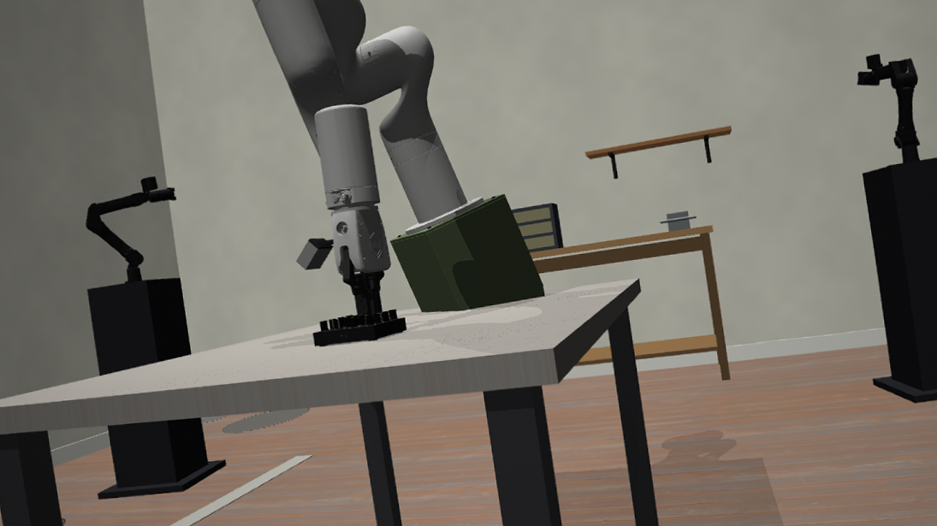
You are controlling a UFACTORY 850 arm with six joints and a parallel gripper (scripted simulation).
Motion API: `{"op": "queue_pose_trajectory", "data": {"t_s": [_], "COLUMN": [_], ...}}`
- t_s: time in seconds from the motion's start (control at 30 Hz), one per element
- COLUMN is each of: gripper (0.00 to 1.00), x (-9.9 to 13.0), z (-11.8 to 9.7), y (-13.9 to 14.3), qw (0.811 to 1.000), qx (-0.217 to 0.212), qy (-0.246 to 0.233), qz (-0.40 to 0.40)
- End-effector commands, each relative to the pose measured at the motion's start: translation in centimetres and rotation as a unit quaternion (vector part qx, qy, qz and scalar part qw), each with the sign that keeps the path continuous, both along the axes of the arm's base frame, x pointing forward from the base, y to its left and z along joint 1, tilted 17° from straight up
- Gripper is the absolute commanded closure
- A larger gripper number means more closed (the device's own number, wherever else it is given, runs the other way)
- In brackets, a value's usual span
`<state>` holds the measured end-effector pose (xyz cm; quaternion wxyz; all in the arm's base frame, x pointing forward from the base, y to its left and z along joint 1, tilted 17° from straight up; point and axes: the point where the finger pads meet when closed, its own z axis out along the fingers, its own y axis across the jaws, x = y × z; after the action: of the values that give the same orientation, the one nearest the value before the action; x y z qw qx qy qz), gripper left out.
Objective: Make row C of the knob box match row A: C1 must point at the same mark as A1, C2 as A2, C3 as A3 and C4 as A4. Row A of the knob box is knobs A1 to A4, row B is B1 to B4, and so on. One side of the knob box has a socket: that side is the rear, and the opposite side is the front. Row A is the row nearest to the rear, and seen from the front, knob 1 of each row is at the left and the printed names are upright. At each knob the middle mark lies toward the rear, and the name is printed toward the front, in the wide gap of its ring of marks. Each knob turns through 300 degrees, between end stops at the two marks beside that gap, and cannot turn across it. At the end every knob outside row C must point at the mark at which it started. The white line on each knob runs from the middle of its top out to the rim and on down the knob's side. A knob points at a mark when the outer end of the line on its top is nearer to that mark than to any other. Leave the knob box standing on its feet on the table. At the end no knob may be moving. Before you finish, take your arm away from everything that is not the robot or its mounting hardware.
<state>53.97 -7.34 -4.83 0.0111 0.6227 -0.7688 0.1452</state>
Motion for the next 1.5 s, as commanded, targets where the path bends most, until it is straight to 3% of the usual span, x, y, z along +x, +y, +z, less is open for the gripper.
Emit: {"op": "queue_pose_trajectory", "data": {"t_s": [0.0, 0.83, 0.87, 1.47], "gripper": [0.92, 0.92, 0.81, 0.81], "x": [0.08, 0.08, 0.08, 0.08], "z": [0.06, 0.06, 0.06, 0.06], "y": [0.01, 0.01, 0.01, 0.01], "qw": [1.000, 1.000, 1.000, 1.000], "qx": [0.003, 0.004, 0.004, 0.004], "qy": [-0.008, -0.010, -0.010, -0.010], "qz": [-0.011, -0.019, -0.019, -0.019]}}
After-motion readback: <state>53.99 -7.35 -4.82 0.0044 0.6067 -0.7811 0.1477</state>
